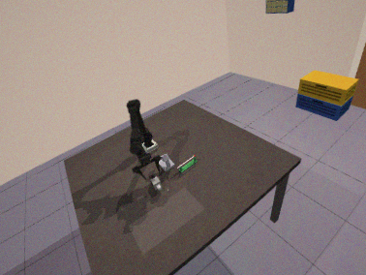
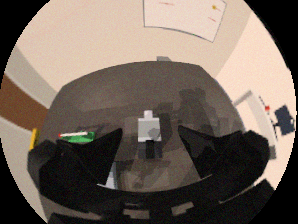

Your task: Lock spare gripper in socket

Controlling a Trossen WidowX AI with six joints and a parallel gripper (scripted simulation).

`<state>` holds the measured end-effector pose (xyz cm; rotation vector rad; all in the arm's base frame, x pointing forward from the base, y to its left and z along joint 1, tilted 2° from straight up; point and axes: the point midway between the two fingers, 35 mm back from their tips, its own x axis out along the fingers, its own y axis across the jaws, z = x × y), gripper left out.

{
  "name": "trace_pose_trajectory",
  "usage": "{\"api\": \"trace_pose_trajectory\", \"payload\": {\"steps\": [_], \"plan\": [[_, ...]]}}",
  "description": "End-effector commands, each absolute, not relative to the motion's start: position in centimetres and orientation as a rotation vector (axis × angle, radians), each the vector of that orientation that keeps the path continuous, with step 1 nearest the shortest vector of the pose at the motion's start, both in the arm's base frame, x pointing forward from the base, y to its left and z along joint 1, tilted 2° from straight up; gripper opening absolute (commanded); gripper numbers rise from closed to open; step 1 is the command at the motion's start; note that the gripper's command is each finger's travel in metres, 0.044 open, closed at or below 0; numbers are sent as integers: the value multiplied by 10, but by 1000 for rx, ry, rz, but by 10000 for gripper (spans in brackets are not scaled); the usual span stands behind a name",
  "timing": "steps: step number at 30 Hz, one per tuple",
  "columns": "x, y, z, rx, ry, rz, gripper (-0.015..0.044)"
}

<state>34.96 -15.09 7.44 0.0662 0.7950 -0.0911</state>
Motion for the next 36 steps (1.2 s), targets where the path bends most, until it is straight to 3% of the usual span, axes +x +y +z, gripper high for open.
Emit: {"api": "trace_pose_trajectory", "payload": {"steps": [1, 36], "plan": [[351, -151, 67, 62, 785, -98, 440], [351, -148, 10, 63, 785, -98, 440]]}}
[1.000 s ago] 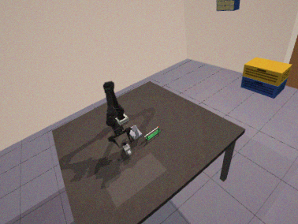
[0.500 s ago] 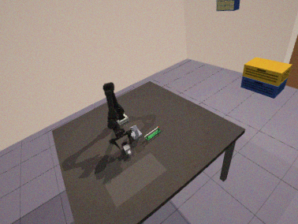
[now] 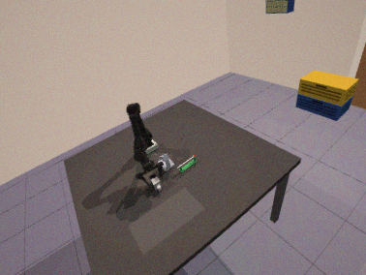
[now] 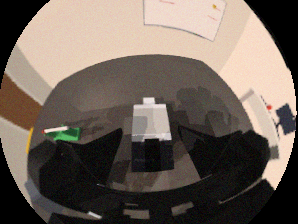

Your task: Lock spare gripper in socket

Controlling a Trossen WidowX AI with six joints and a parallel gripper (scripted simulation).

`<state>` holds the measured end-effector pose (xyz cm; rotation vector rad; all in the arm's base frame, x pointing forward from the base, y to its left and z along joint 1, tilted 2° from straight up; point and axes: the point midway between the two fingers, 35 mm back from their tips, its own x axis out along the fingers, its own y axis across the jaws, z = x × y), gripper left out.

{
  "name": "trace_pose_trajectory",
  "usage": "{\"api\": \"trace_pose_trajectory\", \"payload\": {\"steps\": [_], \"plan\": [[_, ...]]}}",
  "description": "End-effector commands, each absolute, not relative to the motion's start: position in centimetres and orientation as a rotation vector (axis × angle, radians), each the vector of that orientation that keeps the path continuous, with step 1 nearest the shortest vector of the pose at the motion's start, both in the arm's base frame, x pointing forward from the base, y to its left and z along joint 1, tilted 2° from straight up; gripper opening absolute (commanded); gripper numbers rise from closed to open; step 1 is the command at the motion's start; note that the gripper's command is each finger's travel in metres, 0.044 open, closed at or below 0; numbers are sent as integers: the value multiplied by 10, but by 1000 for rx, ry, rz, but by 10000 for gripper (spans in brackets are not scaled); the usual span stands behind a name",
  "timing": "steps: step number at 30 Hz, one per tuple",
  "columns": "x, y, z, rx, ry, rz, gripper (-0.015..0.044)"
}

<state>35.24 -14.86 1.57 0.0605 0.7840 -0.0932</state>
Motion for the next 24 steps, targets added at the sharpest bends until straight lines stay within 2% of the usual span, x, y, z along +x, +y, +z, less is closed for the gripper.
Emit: {"api": "trace_pose_trajectory", "payload": {"steps": [1, 6, 16, 22, 24], "plan": [[351, -148, 8, 63, 785, -98, 440], [351, -148, 5, 63, 786, -98, 440], [351, -148, 5, 63, 786, -98, 177], [351, -147, 5, 63, 786, -98, 138], [351, -147, 5, 63, 785, -98, 85]]}}
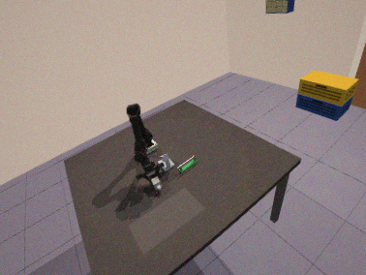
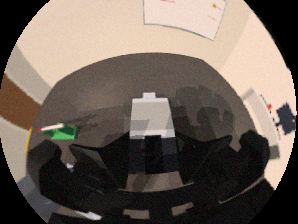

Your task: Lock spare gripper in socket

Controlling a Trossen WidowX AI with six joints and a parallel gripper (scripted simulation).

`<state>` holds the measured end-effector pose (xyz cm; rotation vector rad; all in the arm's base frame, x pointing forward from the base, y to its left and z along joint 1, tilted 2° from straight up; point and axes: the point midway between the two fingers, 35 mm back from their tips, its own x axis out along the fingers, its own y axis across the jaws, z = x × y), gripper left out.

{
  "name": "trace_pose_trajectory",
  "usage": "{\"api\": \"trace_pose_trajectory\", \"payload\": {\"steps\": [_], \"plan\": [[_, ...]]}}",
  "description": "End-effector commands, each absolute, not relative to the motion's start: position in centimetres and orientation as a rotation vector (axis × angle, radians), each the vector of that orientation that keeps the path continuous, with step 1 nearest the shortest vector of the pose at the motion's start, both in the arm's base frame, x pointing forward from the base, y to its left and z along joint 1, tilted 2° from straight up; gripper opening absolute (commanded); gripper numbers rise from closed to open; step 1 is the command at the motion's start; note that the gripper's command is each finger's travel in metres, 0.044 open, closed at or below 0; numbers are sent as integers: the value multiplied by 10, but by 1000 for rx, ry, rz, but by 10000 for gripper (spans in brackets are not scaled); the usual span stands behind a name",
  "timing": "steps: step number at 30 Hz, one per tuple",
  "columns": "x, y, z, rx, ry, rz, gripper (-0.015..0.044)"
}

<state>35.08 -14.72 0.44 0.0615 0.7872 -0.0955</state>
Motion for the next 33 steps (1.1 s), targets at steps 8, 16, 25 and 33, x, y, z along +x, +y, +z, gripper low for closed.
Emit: {"api": "trace_pose_trajectory", "payload": {"steps": [8, 16, 25, 33], "plan": [[357, -151, 32, 62, 785, -98, 0], [359, -153, 70, 62, 784, -98, 0], [354, -151, 113, 62, 785, -98, 0], [352, -150, 125, 62, 785, -98, 0]]}}
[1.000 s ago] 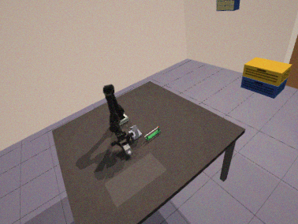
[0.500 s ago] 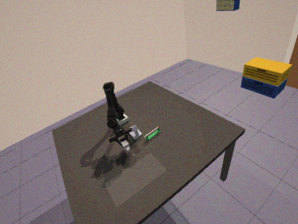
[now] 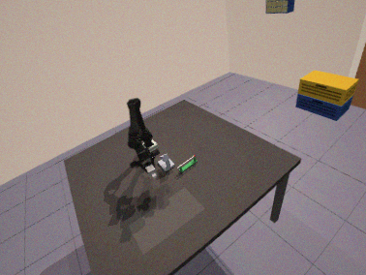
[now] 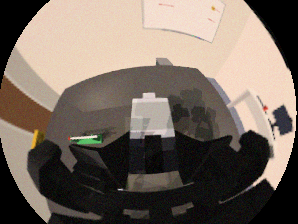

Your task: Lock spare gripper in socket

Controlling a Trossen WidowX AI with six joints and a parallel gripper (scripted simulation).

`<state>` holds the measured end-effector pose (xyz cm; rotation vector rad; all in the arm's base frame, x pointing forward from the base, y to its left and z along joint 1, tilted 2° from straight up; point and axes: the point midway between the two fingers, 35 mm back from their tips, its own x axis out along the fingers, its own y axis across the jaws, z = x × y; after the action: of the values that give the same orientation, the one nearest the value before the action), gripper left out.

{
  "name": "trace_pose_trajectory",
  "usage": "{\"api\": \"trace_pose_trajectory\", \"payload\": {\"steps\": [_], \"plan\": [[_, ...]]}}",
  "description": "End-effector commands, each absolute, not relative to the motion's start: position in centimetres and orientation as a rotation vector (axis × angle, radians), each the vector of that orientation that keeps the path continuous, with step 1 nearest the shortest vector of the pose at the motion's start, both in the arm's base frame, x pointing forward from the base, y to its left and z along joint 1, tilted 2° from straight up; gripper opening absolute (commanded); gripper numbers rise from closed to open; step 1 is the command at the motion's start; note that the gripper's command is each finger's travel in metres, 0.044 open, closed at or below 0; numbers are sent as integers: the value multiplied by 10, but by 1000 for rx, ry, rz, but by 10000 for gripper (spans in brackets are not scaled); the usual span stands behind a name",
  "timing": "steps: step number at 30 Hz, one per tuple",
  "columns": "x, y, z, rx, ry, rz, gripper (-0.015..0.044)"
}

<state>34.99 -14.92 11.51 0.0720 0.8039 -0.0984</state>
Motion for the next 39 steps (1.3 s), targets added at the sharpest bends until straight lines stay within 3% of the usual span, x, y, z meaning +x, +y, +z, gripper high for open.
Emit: {"api": "trace_pose_trajectory", "payload": {"steps": [1, 39], "plan": [[352, -150, 125, 62, 785, -98, 0], [336, -106, 119, 130, 1010, -56, 0]]}}
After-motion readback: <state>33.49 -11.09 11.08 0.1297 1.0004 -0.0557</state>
